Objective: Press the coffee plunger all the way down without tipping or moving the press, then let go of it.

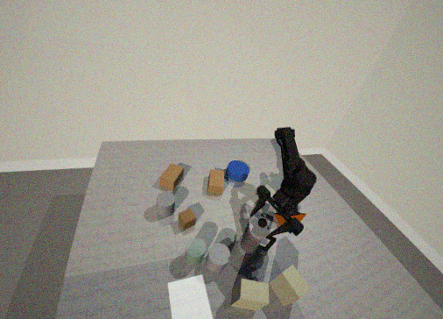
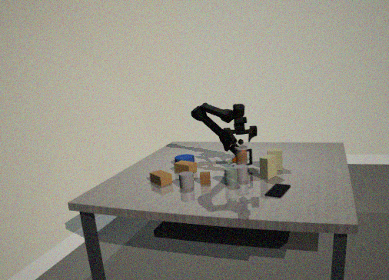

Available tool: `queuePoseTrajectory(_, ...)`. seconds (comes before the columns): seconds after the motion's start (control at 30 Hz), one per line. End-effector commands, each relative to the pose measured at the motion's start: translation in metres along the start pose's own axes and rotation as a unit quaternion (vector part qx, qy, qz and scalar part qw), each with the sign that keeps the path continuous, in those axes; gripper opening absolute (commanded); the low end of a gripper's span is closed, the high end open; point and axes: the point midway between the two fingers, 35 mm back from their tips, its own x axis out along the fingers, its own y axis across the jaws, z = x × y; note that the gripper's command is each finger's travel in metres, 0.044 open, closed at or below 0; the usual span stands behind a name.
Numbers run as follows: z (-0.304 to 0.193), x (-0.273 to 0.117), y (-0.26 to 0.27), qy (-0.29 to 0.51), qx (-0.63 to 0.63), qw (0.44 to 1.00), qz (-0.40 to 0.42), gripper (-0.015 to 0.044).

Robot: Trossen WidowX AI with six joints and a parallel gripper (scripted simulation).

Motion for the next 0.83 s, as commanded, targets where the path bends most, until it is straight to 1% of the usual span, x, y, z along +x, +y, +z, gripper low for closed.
queuePoseTrajectory(0.0,0.001,-0.001,0.001,0.0,0.0,1.0,0.003,0.044)
queuePoseTrajectory(0.13,0.019,-0.012,0.003,0.004,-0.002,1.0,0.004,0.044)
queuePoseTrajectory(0.33,0.059,-0.051,0.0,0.008,-0.009,1.0,0.001,0.044)
queuePoseTrajectory(0.8,0.06,-0.051,-0.001,0.008,-0.009,1.0,0.001,0.044)
